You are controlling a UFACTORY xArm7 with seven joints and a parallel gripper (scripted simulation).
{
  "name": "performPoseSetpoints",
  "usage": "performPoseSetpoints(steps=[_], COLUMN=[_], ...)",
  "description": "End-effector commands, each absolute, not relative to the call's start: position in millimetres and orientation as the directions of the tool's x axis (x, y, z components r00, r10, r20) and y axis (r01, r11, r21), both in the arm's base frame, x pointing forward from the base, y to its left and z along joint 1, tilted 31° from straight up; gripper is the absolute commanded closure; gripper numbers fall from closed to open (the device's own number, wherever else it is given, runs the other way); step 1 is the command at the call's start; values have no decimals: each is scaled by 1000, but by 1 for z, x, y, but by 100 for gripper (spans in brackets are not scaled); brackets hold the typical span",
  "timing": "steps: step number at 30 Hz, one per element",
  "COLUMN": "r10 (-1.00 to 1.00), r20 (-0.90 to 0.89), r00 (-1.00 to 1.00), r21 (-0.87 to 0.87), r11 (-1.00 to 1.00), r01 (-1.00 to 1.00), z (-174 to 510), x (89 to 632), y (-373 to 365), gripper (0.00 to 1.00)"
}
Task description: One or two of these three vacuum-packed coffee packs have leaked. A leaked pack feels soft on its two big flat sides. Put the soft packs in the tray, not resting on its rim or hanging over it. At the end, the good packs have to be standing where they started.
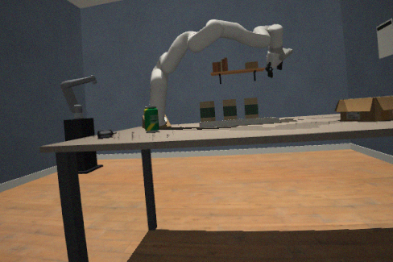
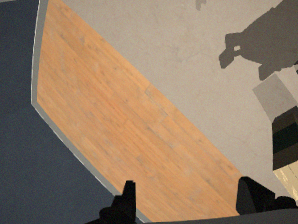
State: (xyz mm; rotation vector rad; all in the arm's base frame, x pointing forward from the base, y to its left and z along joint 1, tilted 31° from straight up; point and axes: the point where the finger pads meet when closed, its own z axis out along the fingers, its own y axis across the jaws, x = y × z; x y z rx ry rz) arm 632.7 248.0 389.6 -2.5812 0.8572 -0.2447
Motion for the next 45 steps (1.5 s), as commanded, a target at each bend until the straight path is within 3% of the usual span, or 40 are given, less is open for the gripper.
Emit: performPoseSetpoints(steps=[1,9,12,14,16,26,37,45], r10=[-590,-553,-553,-526,-526,-420,-321,-305], r20=[48,88,88,130,130,296,430,451], r00=[806,828,828,840,840,858,843,839], r21=[-362,-186,-186,-97,-97,126,246,262], r11=[-762,-826,-826,-850,-850,-873,-857,-853], r01=[-537,-532,-532,-518,-518,-471,-452,-451], z=[372,330,330,307,307,245,205,200], x=[574,475,475,425,425,312,260,253], y=[270,276,276,269,269,217,161,152], gripper=[0,0,0,0,0,0,0,0])
